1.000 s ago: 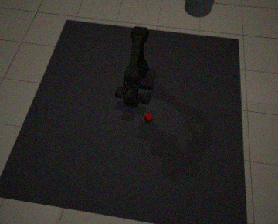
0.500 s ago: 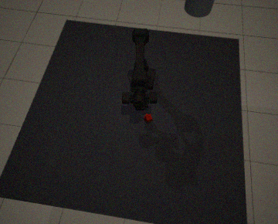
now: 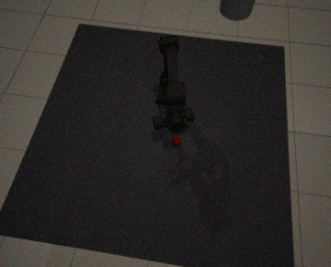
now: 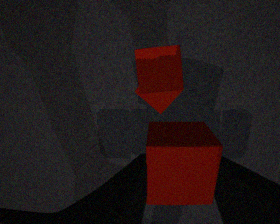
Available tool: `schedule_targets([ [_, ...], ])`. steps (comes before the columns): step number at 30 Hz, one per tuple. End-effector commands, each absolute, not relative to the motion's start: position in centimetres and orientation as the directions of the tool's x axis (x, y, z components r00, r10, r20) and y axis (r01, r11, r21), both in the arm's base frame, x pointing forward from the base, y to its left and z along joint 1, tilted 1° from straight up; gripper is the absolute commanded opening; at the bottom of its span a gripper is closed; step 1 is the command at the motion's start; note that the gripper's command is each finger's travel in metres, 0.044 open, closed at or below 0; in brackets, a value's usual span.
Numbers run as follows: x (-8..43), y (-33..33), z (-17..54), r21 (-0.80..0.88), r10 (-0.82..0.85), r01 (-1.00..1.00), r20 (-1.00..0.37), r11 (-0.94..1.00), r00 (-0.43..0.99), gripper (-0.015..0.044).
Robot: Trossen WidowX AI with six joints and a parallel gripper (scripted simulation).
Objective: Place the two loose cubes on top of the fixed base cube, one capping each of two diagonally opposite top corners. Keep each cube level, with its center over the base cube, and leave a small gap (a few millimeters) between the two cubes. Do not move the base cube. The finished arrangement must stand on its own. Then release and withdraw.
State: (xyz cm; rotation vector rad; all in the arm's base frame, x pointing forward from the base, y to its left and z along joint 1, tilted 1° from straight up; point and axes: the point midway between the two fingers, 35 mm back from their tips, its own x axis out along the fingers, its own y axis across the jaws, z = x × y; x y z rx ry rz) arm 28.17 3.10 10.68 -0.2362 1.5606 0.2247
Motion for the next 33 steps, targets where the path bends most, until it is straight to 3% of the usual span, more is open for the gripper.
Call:
schedule_targets([
  [1, 28.5, 3.9, 10.5, -0.001, -0.002, -0.346, -1.000, 0.938, -0.002, 0.0105],
  [33, 28.4, 3.9, 6.0, -0.001, -0.002, -0.350, -1.000, 0.937, -0.002, 0.0105],
])
